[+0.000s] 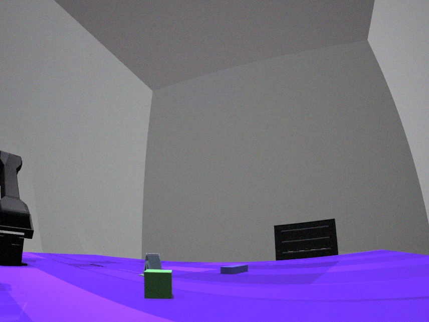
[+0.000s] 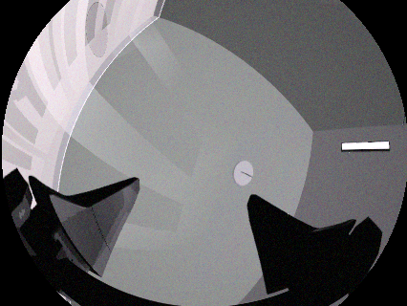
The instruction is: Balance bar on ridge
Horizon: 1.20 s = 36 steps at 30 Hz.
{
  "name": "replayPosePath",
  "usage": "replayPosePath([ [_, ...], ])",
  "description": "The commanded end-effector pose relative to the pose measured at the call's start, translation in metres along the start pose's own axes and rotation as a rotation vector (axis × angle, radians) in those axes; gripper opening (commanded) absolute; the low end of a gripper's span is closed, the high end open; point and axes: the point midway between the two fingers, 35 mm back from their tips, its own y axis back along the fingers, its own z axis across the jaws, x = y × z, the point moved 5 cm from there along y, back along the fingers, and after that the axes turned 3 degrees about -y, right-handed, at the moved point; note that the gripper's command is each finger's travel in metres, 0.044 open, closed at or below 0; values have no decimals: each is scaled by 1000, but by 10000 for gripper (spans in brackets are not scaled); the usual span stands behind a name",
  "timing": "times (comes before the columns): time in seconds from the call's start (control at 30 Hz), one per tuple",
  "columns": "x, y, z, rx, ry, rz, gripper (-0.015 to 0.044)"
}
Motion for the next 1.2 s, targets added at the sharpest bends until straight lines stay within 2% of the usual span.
replayPosePath([
  [0.0,1,0,0,-1,-1,1,374],
  [0.07,6,3,0,-6,-6,11,321],
  [0.1,10,6,1,-11,-10,19,315],
  [0.3,52,33,2,-52,-55,100,315],
  [0.53,70,50,5,-112,-154,177,315],
  [1.17,177,162,9,-240,-321,498,315],
])
